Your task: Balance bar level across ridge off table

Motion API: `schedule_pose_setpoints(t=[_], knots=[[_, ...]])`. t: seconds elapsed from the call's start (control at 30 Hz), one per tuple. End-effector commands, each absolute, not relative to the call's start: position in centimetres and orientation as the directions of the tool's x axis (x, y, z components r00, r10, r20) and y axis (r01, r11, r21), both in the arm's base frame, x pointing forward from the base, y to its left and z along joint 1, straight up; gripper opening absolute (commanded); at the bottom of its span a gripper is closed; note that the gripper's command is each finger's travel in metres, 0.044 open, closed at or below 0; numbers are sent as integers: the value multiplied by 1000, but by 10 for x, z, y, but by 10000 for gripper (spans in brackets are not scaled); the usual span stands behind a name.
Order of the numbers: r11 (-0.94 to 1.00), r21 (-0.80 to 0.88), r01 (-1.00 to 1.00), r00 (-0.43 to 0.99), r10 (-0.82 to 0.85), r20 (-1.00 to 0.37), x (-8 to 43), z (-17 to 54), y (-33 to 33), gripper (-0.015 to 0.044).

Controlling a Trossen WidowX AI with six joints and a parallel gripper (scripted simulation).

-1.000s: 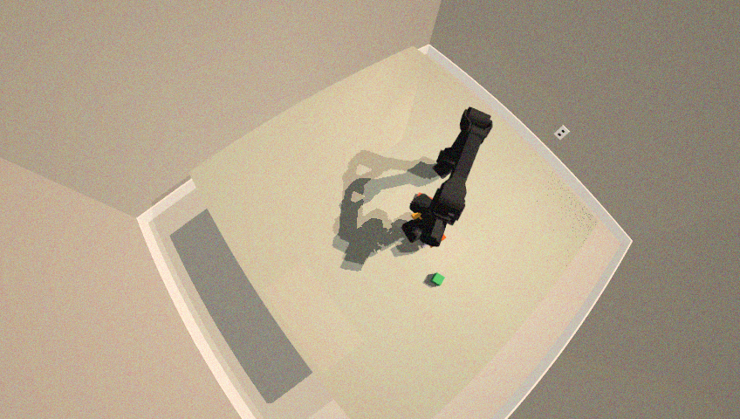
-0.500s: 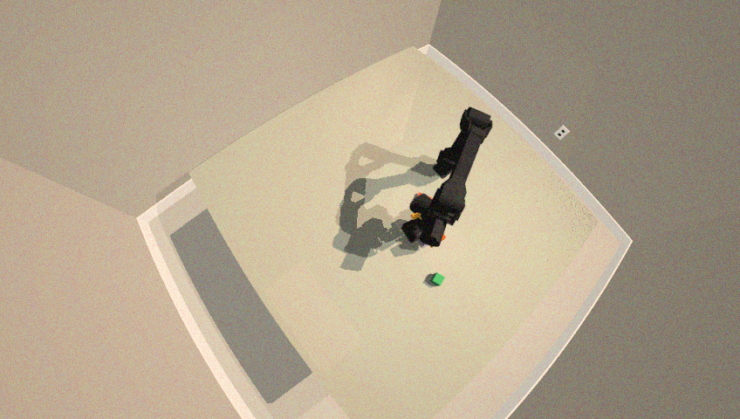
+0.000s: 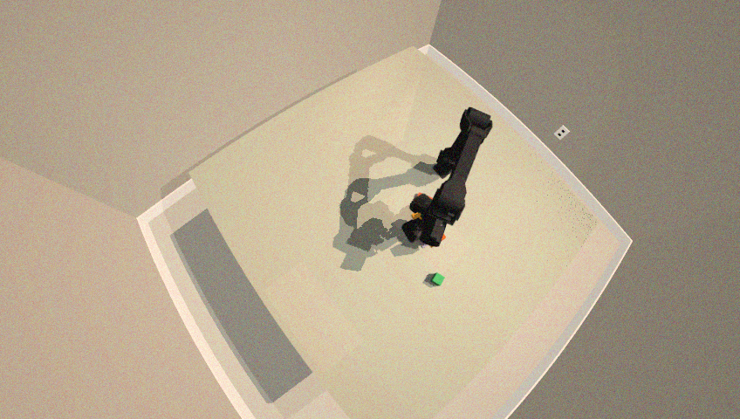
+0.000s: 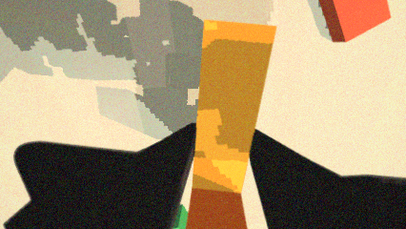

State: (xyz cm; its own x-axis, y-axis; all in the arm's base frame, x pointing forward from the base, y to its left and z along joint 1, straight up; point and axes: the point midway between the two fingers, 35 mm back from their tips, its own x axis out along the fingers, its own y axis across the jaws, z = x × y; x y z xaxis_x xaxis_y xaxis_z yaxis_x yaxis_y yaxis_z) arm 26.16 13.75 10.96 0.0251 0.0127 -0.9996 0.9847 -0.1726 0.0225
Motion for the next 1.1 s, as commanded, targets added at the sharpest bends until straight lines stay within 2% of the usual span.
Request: schedule_pose_setpoints(t=[0.0,1.07], knots=[[-172,22,985,25,13,-1000,262,110,138,158],[-172,22,985,25,13,-1000,262,110,138,171]])
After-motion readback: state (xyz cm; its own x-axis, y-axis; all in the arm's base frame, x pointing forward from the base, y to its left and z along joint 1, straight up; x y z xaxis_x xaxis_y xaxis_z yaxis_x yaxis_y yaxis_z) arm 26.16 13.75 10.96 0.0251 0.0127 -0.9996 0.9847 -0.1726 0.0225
